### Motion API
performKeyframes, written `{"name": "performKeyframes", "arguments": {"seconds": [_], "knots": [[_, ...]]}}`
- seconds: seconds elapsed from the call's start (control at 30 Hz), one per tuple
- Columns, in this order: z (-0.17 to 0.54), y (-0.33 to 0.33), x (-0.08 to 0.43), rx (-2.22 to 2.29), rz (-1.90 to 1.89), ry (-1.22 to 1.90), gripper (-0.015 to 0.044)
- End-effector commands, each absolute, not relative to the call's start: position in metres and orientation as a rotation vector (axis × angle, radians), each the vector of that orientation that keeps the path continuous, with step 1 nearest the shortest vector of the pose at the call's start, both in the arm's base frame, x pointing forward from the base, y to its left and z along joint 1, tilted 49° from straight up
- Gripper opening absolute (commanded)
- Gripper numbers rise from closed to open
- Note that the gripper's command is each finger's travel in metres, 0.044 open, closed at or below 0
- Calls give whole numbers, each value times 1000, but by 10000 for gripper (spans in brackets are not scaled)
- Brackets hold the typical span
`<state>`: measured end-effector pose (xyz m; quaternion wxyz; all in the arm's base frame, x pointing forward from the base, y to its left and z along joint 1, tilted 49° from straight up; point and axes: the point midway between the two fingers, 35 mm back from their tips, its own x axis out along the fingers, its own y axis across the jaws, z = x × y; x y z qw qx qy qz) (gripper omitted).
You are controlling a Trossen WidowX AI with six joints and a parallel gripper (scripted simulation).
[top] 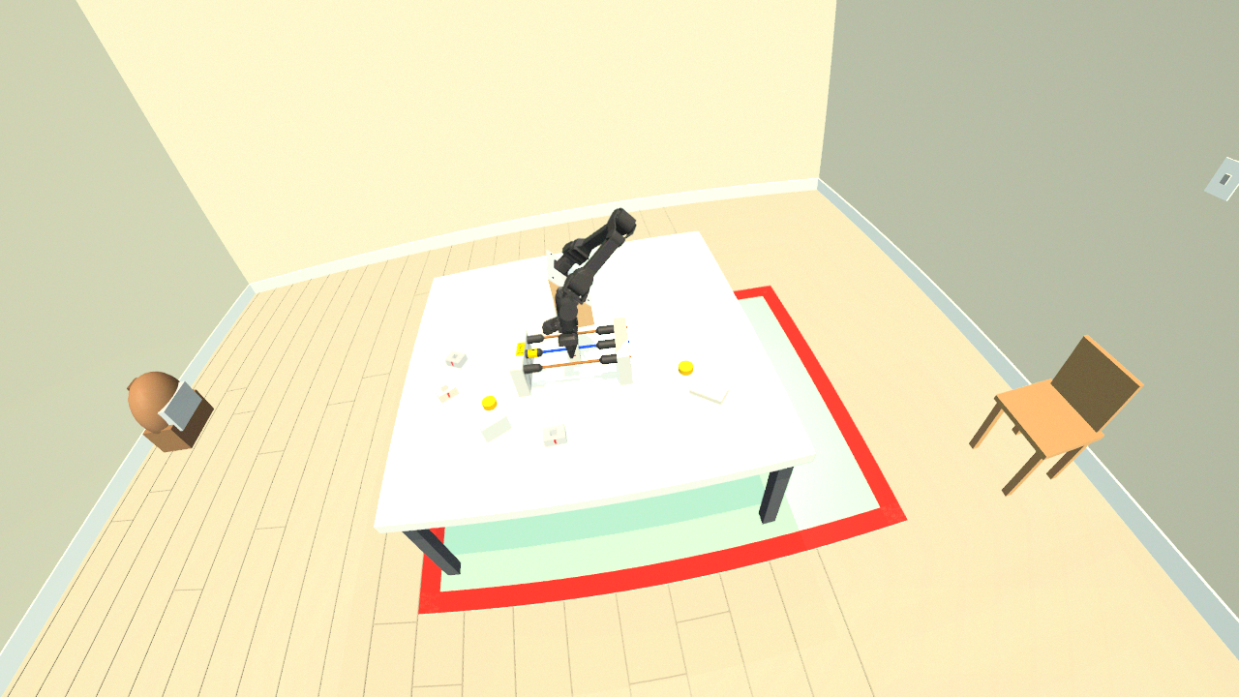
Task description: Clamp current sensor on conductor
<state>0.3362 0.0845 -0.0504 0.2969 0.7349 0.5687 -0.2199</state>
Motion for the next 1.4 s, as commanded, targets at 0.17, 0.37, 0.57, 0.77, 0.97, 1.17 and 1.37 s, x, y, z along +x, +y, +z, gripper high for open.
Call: {"name": "performKeyframes", "arguments": {"seconds": [0.17,0.37,0.57,0.77,0.97,1.17,1.37], "knots": [[-50,85,336,1953,-585,1513,263],[-50,85,336,1953,-585,1513,263],[-50,85,336,1954,-585,1512,223],[-50,85,336,1954,-585,1512,183],[-50,85,336,1954,-585,1512,143],[-51,84,336,1952,-586,1515,83],[-51,84,335,1940,-609,1540,0]]}}
